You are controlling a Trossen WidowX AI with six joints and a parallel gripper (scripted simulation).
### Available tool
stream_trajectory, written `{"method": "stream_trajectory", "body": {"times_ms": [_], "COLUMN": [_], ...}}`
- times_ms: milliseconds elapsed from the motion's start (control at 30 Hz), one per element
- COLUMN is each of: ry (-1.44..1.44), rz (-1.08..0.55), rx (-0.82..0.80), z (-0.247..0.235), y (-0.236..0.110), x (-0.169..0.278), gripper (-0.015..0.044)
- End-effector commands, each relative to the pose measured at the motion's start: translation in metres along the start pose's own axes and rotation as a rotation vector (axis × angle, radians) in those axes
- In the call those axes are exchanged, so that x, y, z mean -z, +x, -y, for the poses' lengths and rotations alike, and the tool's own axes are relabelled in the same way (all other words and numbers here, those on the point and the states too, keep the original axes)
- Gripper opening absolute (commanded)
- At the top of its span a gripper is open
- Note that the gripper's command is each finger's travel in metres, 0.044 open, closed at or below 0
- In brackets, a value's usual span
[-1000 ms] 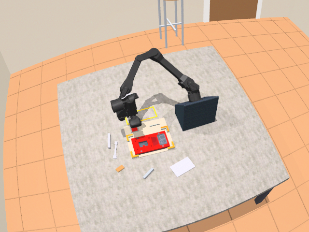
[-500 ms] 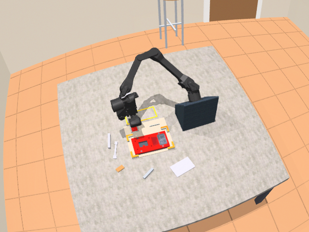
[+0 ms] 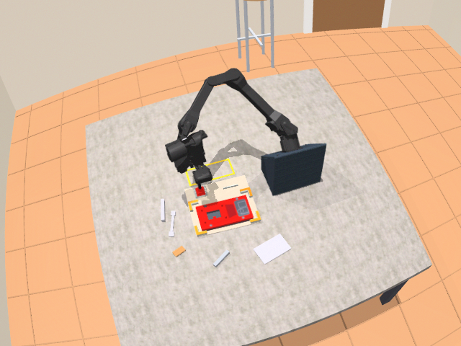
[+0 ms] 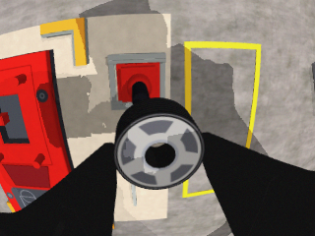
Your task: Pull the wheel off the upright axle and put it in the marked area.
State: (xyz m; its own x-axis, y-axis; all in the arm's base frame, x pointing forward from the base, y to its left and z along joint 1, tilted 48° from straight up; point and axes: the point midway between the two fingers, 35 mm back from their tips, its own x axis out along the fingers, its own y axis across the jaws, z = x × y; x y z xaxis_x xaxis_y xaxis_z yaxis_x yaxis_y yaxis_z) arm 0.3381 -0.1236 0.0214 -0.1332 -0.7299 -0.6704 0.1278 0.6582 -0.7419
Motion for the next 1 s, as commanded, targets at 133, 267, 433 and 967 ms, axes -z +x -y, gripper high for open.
{"method": "stream_trajectory", "body": {"times_ms": [133,267,433,967], "ry": [0.004,0.005,0.006,0.009], "rz": [0.0,0.001,0.002,0.004], "rx": [-0.002,-0.002,-0.002,0.0], "z": [0.027,0.04,0.055,0.081], "y": [-0.002,-0.003,-0.005,0.003], "x": [0.013,0.021,0.031,0.053], "gripper": [0.0,0.0,0.0,0.0]}}
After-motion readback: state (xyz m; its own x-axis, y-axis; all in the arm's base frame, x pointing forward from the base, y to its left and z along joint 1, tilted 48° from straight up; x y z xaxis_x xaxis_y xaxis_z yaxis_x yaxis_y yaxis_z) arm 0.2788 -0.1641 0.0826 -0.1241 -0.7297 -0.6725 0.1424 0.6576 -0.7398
